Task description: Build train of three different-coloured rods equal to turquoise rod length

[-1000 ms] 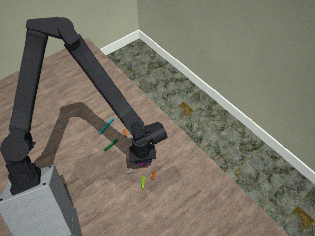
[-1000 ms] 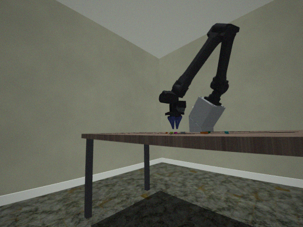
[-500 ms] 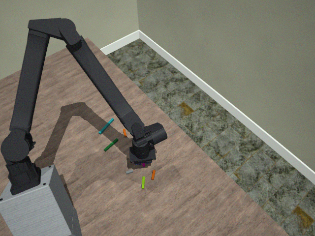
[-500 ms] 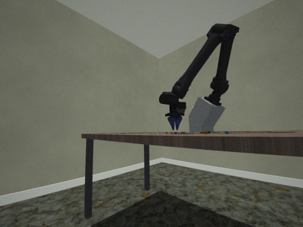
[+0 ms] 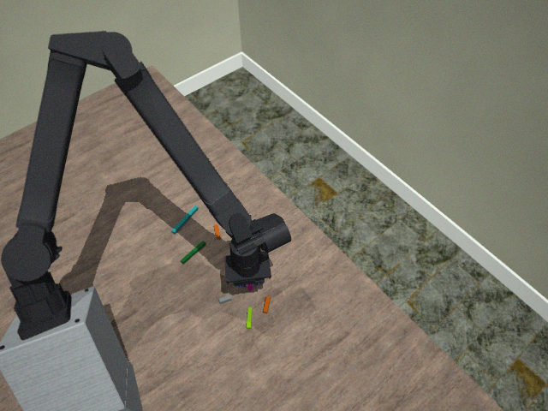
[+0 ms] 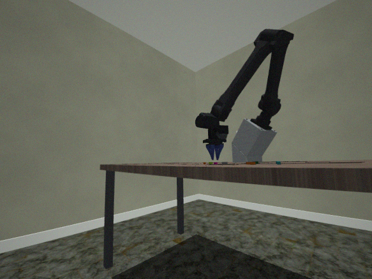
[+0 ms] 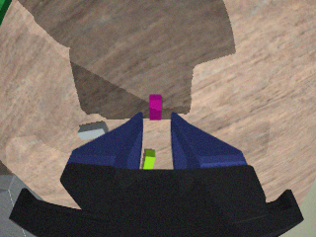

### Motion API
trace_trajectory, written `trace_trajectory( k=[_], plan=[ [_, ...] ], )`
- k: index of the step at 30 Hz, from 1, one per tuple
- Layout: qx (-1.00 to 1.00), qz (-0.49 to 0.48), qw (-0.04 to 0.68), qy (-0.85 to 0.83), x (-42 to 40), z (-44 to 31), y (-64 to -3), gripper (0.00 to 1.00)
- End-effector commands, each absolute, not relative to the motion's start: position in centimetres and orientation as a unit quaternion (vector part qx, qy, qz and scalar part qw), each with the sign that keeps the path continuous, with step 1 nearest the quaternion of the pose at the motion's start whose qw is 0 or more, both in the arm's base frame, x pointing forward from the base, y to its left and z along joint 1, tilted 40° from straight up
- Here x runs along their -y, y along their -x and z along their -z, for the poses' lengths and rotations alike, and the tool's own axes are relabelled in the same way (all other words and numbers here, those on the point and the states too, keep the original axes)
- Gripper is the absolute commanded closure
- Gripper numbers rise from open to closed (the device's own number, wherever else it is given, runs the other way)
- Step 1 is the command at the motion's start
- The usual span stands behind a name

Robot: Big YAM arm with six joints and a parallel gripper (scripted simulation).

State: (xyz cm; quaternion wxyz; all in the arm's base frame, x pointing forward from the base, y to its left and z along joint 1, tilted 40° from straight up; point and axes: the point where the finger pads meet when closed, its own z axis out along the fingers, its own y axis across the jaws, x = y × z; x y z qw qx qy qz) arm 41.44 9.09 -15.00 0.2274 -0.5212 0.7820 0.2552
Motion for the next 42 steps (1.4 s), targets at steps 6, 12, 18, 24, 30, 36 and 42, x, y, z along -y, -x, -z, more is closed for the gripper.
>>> trace_trajectory(
  k=[6,12,18,24,30,36,42],
  plan=[
    [-0.781,-0.255,0.228,0.523,-9.77,15.06,-41.90,0.77],
    [-0.781,-0.255,0.228,0.523,-9.77,15.06,-41.90,0.77],
    [-0.781,-0.255,0.228,0.523,-9.77,15.06,-41.90,0.77],
    [-0.781,-0.256,0.227,0.523,-9.76,15.12,-41.82,0.77],
    [-0.779,-0.257,0.224,0.525,-9.67,15.43,-41.09,0.77],
    [-0.777,-0.255,0.227,0.528,-9.60,15.41,-41.35,0.77],
    [-0.777,-0.255,0.228,0.529,-9.57,15.33,-41.40,0.77]
  ],
)
